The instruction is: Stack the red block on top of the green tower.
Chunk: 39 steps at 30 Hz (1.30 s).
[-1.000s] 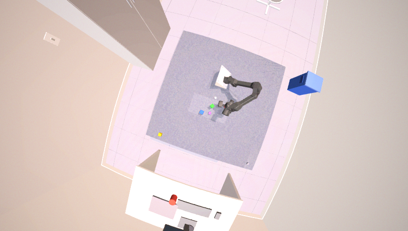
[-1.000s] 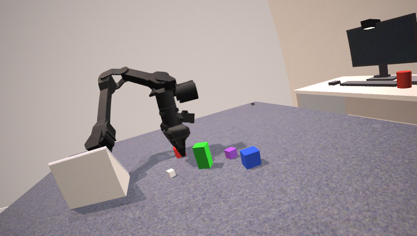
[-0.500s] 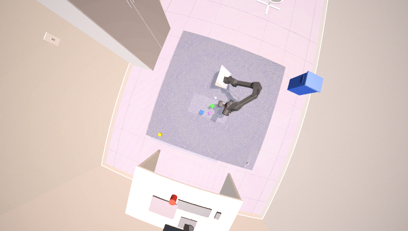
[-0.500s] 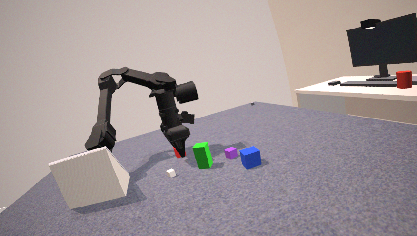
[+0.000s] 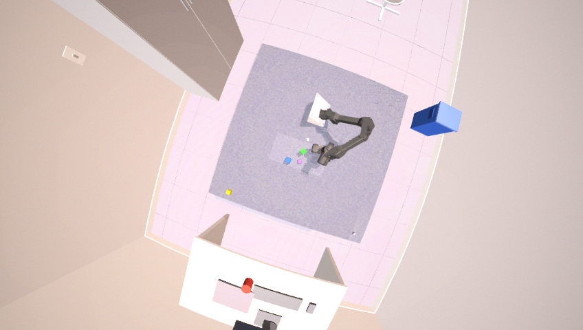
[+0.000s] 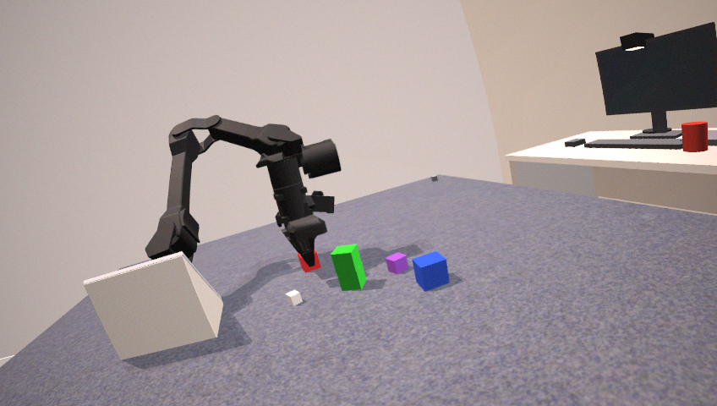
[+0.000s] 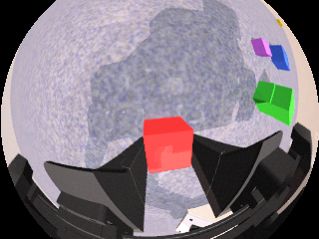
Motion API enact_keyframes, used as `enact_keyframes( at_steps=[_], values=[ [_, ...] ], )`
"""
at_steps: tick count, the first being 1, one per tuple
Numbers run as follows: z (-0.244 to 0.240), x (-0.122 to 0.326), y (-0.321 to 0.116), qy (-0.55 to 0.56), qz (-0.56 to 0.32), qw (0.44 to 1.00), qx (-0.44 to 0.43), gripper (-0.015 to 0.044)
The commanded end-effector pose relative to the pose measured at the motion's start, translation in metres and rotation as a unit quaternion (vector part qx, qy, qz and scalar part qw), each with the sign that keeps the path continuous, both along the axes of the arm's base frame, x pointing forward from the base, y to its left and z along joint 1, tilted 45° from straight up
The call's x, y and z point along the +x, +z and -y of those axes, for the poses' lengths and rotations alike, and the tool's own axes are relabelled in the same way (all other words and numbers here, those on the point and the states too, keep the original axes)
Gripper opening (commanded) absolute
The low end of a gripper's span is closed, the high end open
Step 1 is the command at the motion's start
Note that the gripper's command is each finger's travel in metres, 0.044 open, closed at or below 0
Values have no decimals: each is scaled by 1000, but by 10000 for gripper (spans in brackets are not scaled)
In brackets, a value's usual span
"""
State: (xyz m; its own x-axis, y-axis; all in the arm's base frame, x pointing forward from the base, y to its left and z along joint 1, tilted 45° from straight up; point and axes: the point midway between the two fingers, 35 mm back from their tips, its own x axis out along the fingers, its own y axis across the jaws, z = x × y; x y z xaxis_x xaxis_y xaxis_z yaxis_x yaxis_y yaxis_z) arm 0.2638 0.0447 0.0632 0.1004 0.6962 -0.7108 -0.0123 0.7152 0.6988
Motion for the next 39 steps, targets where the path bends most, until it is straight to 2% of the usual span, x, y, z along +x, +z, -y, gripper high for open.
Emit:
enact_keyframes(
  at_steps=[1,3,6,29,39],
  values=[
    [0,0,0,-2,-1,1000,3,92],
    [0,0,0,-2,-1,1000,3,78],
    [4,0,4,-2,-1,1000,2,0],
    [78,-11,78,-2,-3,1000,0,0],
    [81,-12,82,-2,-3,1000,0,0]
  ],
)
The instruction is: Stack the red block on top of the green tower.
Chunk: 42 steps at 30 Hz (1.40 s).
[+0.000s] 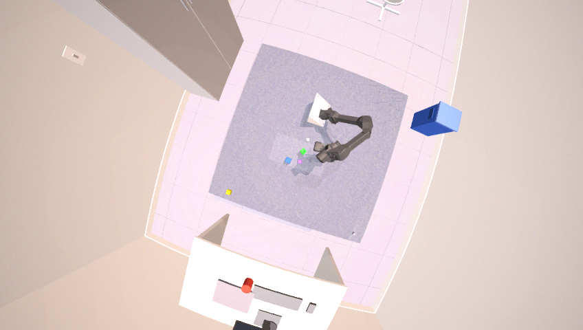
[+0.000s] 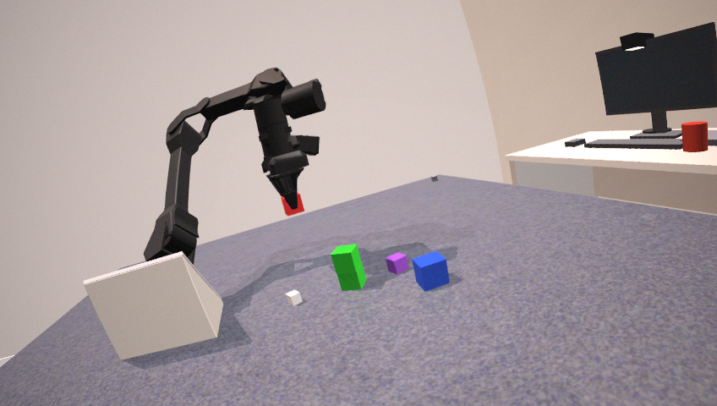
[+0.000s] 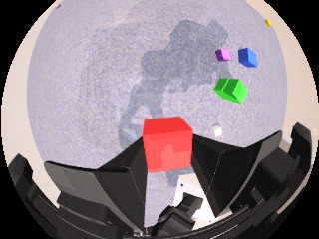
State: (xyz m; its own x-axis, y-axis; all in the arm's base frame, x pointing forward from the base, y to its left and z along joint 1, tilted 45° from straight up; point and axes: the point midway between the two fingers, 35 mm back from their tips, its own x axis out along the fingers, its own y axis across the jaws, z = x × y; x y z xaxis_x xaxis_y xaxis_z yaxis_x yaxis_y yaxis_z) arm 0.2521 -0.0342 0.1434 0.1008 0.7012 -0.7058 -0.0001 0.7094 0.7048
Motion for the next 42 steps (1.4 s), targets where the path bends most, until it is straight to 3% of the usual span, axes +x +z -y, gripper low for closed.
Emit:
enact_keyframes(
  at_steps=[1,30,42],
  values=[
    [3,0,2,3,1,1000,-4,0],
    [108,35,-94,2,3,1000,-8,0],
    [95,37,-113,3,4,1000,-8,0]
  ],
)
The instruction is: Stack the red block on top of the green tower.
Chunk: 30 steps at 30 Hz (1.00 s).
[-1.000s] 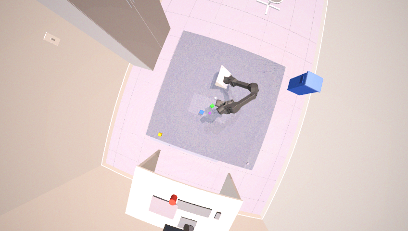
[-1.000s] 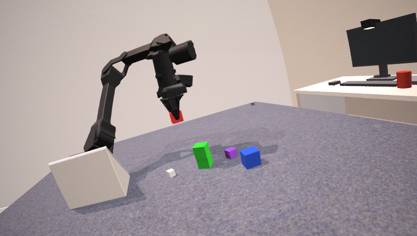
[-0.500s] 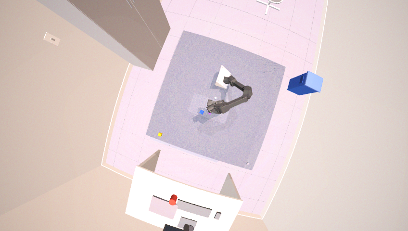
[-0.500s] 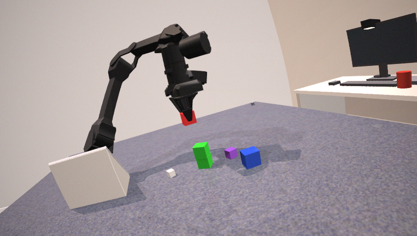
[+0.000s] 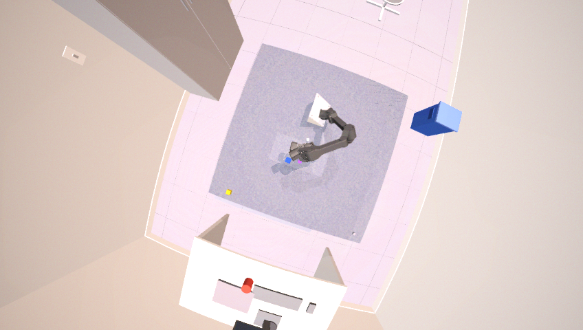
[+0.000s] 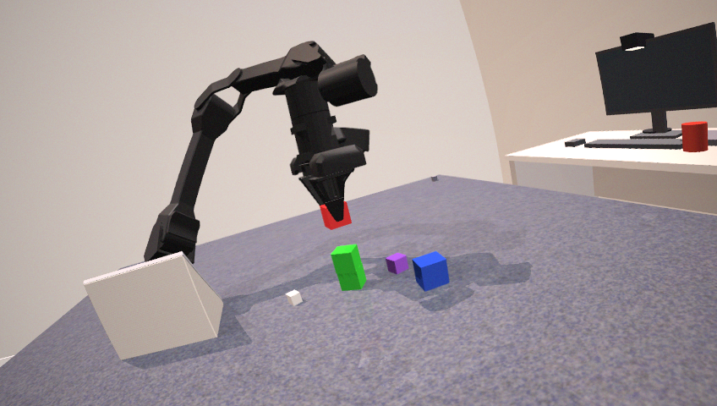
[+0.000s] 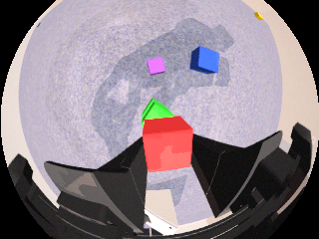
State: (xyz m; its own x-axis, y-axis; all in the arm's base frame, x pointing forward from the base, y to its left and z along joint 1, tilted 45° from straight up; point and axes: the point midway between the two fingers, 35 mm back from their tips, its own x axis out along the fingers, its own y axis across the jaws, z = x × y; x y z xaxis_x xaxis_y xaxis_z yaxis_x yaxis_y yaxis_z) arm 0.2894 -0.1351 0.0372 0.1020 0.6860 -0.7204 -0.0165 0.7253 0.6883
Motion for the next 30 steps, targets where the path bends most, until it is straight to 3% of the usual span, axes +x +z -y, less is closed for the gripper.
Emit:
enact_keyframes(
  at_steps=[1,30],
  values=[
    [-6,0,-6,-3,-2,1000,4,0],
    [-27,3,-28,-3,-2,1000,4,0]
  ],
)
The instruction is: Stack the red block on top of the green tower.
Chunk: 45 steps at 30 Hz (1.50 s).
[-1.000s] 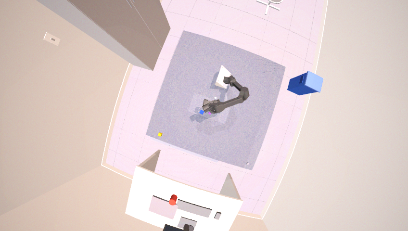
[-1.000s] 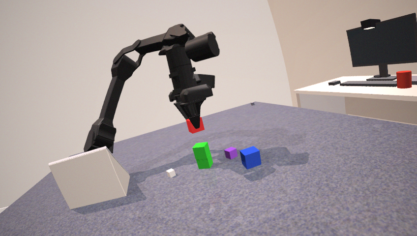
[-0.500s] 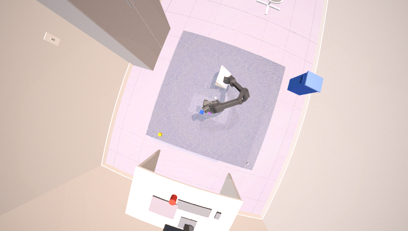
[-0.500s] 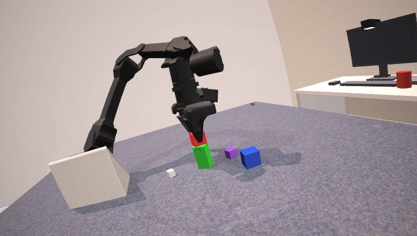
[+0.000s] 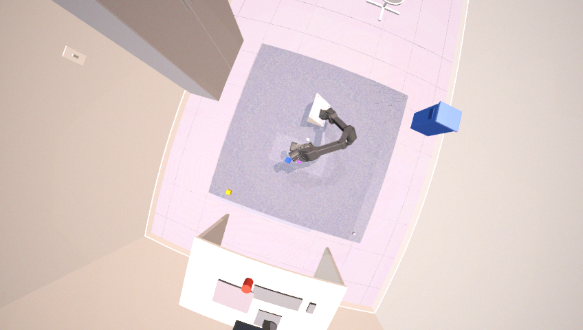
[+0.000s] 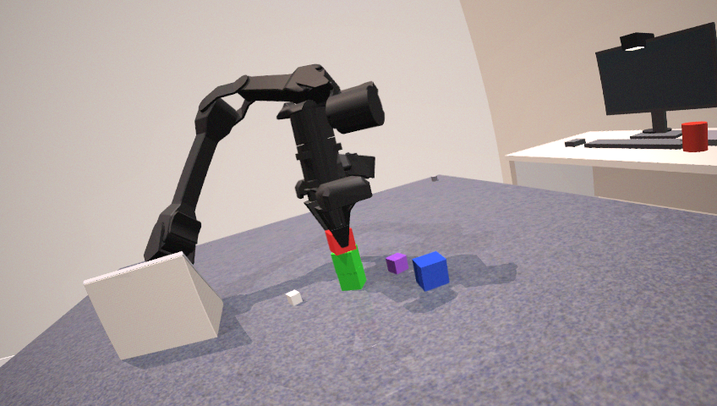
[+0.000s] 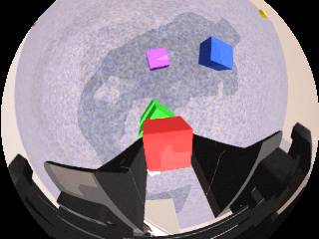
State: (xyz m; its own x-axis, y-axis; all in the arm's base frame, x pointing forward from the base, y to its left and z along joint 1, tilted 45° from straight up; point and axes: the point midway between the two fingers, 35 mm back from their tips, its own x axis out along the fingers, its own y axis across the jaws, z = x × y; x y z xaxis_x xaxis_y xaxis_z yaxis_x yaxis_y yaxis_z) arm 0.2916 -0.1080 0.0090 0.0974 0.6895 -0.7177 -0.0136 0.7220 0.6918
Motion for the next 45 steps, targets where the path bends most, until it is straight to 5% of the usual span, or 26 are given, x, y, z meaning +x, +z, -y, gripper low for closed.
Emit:
enact_keyframes(
  at_steps=[1,7,24,45],
  values=[
    [0,1,0,-3,1,1000,2,0],
    [0,1,1,-3,1,1000,2,0],
    [0,0,0,0,0,1000,0,440],
    [0,0,0,0,0,1000,0,440]
  ],
)
